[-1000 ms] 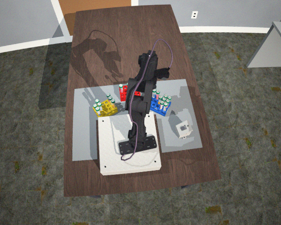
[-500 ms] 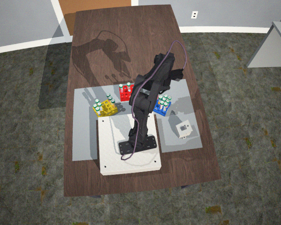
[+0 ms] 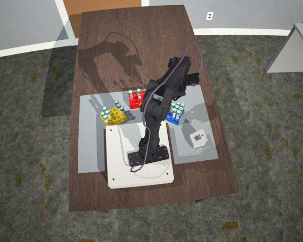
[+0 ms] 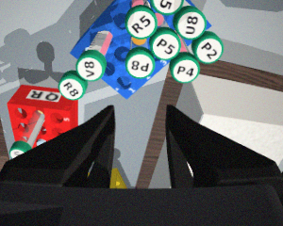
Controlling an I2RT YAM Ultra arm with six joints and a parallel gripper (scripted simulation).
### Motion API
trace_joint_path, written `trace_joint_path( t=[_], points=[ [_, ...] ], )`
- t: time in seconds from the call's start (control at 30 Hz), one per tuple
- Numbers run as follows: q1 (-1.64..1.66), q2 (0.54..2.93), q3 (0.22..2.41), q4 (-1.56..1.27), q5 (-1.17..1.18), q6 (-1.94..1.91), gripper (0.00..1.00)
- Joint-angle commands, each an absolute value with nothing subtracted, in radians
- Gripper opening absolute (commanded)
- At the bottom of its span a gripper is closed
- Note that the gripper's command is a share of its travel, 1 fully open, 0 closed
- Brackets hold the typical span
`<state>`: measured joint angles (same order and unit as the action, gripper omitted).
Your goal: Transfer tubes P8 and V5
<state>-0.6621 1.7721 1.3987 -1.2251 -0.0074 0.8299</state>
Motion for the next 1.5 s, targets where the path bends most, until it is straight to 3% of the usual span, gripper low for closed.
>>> trace_joint_path(
  t=[0.0, 1.47],
  points=[
    [-0.656, 1.741, 1.391, -1.235, -0.009, 0.838, 0.30],
    [-0.640, 1.793, 1.213, -0.998, -0.010, 0.851, 0.30]
  ],
)
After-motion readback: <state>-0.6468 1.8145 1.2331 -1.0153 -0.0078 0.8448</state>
